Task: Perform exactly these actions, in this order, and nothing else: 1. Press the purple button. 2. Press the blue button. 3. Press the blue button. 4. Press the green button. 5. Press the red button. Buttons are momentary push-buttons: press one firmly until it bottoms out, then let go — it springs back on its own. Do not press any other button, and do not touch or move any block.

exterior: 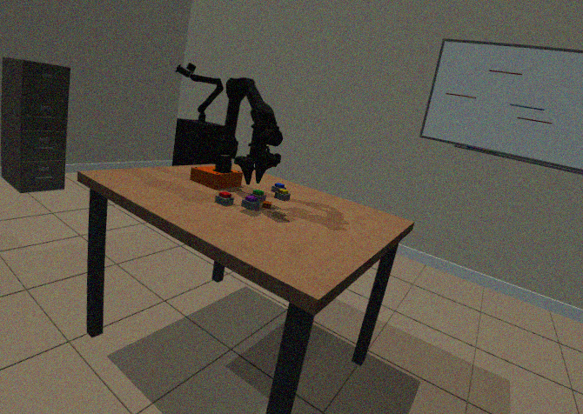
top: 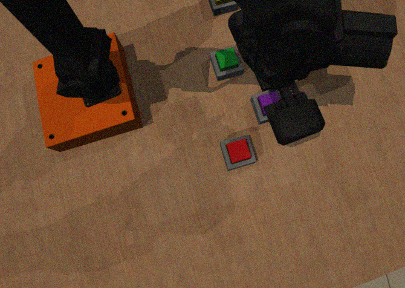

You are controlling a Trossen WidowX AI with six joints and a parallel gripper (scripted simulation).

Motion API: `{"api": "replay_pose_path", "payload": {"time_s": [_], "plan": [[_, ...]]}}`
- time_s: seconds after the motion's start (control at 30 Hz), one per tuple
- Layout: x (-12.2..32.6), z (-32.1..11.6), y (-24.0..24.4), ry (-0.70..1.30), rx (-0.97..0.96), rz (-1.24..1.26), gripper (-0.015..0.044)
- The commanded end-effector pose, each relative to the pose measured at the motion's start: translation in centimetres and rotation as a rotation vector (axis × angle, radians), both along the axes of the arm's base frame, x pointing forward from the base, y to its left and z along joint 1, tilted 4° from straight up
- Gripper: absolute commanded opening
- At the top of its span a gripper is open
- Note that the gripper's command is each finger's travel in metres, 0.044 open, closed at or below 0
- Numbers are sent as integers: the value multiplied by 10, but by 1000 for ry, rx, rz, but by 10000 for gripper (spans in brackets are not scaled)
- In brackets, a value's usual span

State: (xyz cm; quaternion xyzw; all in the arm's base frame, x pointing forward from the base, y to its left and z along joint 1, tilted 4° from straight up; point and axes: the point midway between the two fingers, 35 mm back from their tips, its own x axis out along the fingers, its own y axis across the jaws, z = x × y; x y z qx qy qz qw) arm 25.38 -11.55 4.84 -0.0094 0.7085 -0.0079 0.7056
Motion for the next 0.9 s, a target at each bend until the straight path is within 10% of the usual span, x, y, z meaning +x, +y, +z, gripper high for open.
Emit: {"api": "replay_pose_path", "payload": {"time_s": [0.0, 0.6, 0.87], "plan": [[24, 8, 45, -7, 13, 18, 387], [19, 41, 277, 24, 51, -53, 400], [6, 45, 302, 31, 52, -61, 400]]}}
